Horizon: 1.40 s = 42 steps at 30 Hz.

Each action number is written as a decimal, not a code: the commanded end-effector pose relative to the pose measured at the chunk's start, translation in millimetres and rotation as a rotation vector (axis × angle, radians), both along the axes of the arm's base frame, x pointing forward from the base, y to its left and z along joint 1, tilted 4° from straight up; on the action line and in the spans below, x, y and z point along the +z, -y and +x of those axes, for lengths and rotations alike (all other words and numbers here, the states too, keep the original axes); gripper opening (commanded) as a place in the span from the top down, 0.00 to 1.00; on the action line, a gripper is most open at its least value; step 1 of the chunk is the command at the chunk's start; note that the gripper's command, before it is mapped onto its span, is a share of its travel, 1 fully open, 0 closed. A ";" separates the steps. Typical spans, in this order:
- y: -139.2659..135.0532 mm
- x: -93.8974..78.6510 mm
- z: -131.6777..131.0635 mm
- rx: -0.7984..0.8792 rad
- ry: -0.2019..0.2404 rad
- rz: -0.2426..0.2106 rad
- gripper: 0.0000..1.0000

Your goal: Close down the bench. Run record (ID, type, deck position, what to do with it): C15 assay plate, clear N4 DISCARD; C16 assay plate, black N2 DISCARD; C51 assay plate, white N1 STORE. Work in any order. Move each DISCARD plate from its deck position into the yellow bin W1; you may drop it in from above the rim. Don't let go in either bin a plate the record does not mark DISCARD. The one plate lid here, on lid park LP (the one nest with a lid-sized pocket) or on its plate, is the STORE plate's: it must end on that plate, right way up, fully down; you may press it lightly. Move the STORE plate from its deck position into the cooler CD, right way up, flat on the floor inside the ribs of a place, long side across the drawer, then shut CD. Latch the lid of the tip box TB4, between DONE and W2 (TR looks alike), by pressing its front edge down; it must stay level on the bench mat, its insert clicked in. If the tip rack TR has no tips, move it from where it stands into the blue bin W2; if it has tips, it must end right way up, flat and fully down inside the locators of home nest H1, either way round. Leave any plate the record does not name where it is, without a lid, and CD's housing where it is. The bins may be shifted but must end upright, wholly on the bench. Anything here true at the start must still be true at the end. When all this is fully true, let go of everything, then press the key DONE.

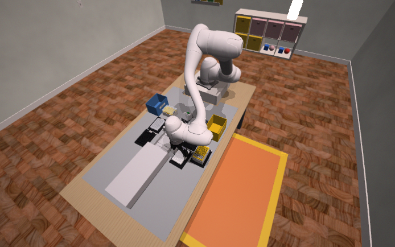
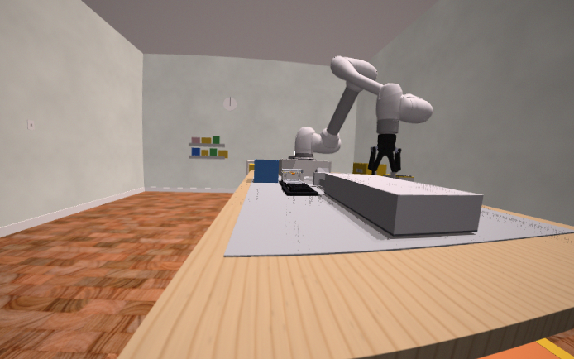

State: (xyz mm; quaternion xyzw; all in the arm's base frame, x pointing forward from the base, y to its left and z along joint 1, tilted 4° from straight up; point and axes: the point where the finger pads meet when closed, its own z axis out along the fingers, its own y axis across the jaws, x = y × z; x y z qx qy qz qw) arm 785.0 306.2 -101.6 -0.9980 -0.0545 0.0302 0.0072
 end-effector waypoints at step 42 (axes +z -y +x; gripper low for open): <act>-0.1 55.3 4.4 0.001 0.001 0.002 1.00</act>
